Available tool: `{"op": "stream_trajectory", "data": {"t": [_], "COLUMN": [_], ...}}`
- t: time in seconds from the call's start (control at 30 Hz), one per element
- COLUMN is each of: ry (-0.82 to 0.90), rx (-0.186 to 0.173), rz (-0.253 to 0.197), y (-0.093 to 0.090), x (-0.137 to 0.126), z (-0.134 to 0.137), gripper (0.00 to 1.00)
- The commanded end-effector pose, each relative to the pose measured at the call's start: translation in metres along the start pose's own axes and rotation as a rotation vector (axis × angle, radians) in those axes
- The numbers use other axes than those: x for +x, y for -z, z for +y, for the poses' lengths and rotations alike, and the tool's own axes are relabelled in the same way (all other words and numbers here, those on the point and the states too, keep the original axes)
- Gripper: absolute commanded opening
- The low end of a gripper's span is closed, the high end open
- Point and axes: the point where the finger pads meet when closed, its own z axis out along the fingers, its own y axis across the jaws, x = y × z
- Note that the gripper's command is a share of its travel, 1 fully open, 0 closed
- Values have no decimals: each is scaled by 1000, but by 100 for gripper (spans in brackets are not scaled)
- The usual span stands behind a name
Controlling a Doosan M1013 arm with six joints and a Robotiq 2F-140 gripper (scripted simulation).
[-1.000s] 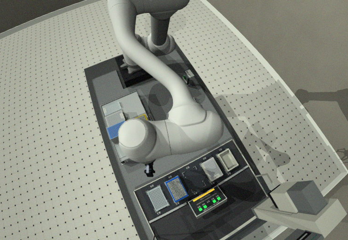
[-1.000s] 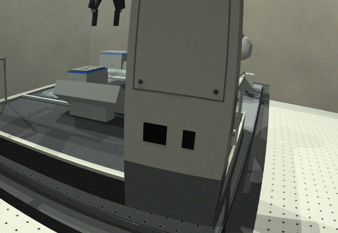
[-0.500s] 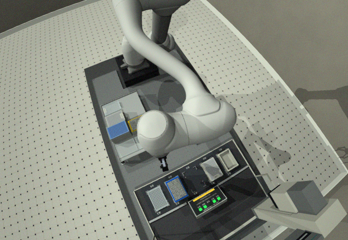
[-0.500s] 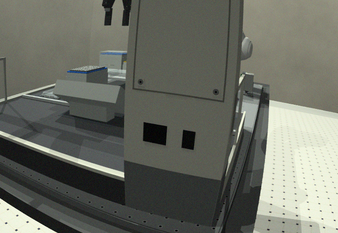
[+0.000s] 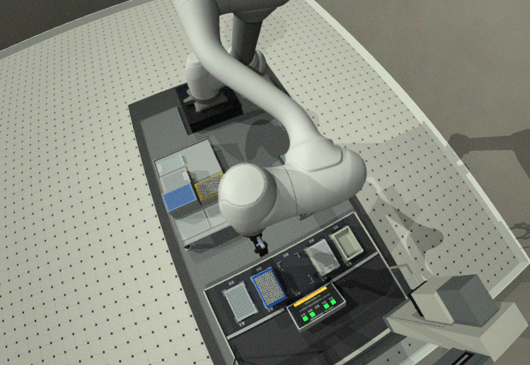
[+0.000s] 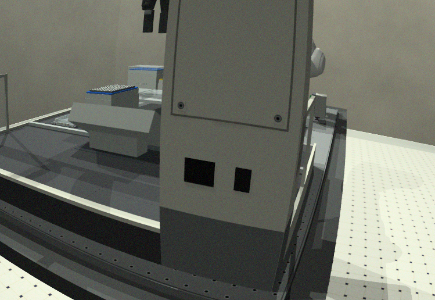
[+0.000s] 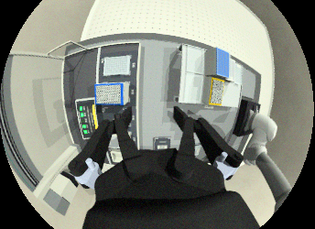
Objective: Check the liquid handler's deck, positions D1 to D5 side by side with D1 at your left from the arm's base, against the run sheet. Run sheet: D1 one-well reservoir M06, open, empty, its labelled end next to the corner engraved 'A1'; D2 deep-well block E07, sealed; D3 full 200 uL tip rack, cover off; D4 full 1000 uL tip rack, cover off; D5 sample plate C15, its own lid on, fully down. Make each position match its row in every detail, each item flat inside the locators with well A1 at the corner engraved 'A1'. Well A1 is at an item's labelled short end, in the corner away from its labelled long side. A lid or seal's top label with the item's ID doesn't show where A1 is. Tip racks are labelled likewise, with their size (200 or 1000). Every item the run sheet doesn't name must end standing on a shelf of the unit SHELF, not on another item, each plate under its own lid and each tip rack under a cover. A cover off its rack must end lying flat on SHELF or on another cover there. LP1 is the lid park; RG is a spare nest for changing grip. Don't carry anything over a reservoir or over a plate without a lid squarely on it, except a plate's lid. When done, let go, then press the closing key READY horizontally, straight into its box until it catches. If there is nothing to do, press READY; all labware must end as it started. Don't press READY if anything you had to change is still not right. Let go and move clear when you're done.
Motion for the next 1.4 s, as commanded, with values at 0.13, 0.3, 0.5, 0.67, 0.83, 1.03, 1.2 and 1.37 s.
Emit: {"op": "stream_trajectory", "data": {"t": [0.13, 0.3, 0.5, 0.67, 0.83, 1.03, 1.2, 1.37], "ry": [97, 197, 317, 394, 474, 594, 694, 754], "rx": [2, 2, 2, 2, 2, 2, 2, 2], "rz": [-1, -1, 0, 0, 0, 0, 0, 0], "y": [1, 1, 1, 1, 1, 1, 1, 1], "x": [0, 0, 0, -15, -35, -65, -70, -70], "z": [0, 0, 0, -1, -3, -5, -5, -5], "gripper": [66, 66, 66, 66, 66, 66, 66, 66]}}
